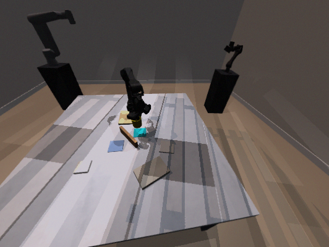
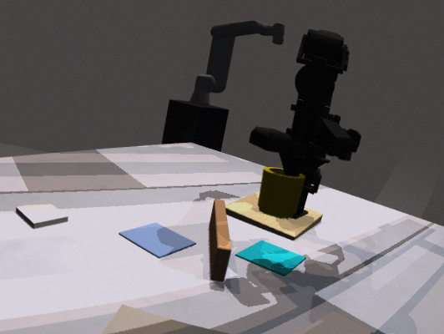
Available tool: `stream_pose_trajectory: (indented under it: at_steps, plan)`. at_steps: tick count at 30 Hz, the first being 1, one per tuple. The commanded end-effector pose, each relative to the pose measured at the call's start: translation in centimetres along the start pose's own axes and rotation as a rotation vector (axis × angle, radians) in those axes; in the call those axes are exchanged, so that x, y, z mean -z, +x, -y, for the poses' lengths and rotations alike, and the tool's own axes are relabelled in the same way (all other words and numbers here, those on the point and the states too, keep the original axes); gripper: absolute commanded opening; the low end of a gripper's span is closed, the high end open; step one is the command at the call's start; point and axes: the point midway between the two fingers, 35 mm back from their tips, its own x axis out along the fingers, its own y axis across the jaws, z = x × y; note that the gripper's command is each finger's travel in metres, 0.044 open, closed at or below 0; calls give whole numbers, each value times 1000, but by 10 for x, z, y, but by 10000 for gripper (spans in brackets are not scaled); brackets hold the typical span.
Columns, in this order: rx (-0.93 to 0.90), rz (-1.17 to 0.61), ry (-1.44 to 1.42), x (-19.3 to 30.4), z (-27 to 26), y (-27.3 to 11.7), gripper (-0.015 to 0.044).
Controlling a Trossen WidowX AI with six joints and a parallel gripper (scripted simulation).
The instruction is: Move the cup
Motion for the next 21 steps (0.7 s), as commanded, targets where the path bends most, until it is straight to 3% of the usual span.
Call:
stream_pose_trajectory:
  at_steps: [1,21]
  plan:
    - [0,-4,3,0,-9,1,0]
    - [-1,-4,3,-3,-16,14,0]
